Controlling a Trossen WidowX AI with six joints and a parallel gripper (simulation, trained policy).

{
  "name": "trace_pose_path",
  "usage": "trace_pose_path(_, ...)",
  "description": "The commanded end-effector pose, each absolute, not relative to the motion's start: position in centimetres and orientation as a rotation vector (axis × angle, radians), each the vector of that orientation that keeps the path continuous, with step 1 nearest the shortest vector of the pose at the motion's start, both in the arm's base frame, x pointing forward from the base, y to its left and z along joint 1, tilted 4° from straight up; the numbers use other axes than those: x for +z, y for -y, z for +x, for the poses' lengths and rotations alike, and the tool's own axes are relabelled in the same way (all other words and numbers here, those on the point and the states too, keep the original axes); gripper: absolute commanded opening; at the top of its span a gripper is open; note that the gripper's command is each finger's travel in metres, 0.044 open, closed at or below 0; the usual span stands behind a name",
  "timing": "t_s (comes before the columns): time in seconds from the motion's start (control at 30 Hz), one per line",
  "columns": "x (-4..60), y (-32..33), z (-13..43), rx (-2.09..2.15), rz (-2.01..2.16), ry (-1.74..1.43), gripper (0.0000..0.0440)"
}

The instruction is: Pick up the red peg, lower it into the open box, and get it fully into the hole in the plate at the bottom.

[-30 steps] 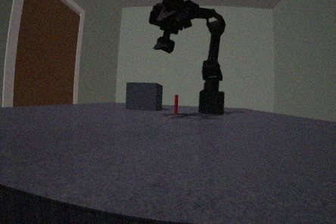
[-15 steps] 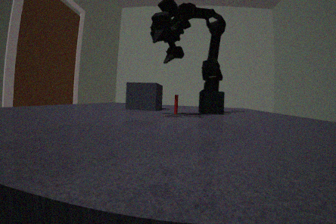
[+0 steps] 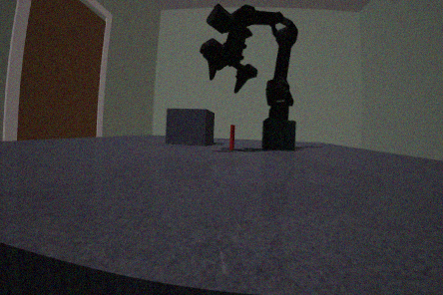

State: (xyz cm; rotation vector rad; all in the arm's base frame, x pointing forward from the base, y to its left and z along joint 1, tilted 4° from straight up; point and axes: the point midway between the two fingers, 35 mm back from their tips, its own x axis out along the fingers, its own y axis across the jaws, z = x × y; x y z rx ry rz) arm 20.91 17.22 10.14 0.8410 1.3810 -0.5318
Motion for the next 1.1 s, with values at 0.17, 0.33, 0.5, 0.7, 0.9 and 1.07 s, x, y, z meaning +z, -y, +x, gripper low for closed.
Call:
trace_pose_path(0.17, 8.7, -14.4, 18.7, -0.813, 0.878, -1.387, 0.044)
trace_pose_path(0.33, 7.8, -13.2, 17.7, -0.931, 0.871, -1.381, 0.044)
trace_pose_path(0.5, 6.7, -12.4, 16.9, -1.018, 0.852, -1.371, 0.044)
trace_pose_path(0.7, 5.5, -11.6, 16.4, -1.088, 0.821, -1.355, 0.044)
trace_pose_path(0.9, 4.4, -11.2, 16.1, -1.128, 0.792, -1.337, 0.044)
trace_pose_path(1.07, 3.2, -10.9, 16.1, -1.15, 0.773, -1.322, 0.0438)
